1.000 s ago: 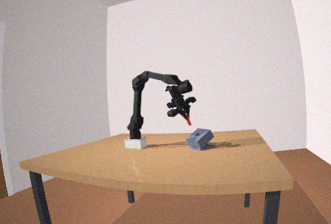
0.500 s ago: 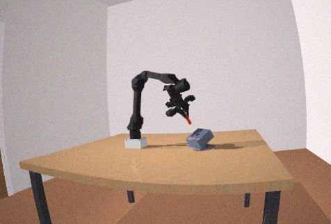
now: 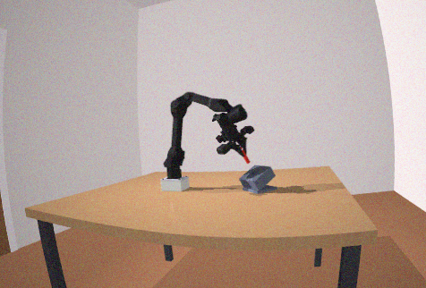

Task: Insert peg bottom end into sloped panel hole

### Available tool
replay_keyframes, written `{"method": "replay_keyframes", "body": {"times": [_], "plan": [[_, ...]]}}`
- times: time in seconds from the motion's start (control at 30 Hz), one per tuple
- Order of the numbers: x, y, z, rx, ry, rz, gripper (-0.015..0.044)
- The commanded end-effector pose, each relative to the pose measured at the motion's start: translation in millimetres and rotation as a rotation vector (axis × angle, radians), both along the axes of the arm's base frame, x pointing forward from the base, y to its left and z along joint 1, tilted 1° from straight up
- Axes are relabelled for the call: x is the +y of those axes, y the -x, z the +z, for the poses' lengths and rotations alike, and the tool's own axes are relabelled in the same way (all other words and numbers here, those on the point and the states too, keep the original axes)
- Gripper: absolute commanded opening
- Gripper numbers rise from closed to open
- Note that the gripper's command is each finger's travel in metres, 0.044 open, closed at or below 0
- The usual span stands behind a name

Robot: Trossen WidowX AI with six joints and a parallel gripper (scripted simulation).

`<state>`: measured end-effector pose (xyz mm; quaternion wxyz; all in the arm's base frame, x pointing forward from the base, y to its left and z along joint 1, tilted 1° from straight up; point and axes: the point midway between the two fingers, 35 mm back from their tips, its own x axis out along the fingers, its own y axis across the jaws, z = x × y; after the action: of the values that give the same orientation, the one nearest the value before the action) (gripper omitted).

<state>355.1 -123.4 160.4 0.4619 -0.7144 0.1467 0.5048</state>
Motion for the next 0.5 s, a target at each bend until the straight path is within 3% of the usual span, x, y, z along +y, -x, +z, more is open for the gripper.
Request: {"method": "replay_keyframes", "body": {"times": [0.0,0.47], "plan": [[2,-4,-9,-0.002,-0.008,-0.006,0.0],[3,-11,-24,-0.01,-0.012,-0.015,0.0]]}}
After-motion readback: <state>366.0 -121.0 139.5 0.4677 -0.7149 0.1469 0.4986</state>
